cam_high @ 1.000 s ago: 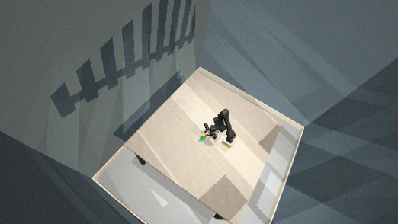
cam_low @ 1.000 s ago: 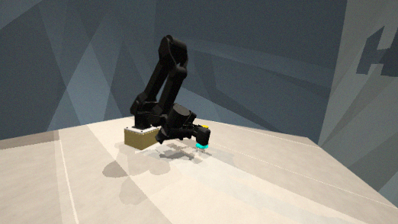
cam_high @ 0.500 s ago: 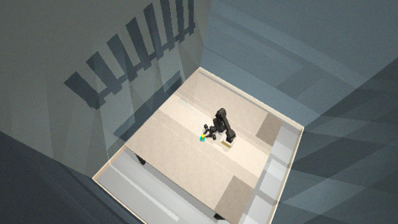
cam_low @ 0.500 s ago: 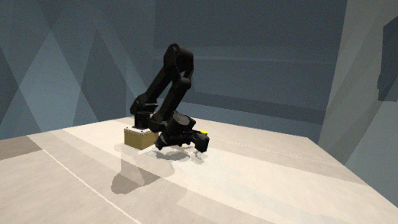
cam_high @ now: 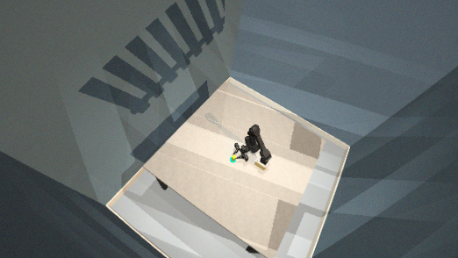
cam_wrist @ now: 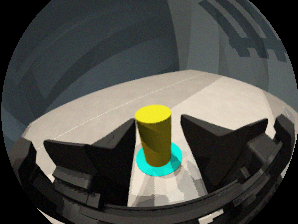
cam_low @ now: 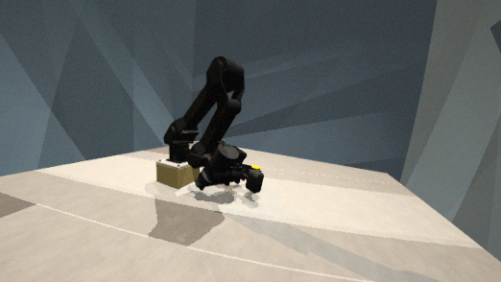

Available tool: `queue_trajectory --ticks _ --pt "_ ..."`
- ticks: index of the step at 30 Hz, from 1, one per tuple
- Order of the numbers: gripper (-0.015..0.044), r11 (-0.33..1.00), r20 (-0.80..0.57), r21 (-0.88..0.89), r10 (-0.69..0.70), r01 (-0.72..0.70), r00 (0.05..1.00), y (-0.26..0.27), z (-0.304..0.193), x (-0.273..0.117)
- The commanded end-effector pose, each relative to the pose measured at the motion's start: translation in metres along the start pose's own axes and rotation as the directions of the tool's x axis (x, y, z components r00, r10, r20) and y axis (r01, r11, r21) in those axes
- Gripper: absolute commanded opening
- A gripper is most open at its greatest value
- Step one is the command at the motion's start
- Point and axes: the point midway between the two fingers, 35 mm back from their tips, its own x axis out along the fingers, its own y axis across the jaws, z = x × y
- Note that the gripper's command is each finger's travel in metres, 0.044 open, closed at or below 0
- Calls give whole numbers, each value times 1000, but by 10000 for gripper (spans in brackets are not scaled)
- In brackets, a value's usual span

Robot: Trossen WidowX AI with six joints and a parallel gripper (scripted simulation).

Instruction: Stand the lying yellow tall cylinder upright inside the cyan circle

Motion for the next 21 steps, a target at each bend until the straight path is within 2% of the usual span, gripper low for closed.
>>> queue_trajectory --ticks 1,4,5,21 --pt "315 1000 3 -9 4 -4 1000 0 0 0" --pt "394 1000 3 -9 4 -4 1000 0 0 0" --pt "400 1000 3 -9 4 -4 1000 0 0 0" --pt "400 999 7 -39 1 -1 1000 -3 38 -2"
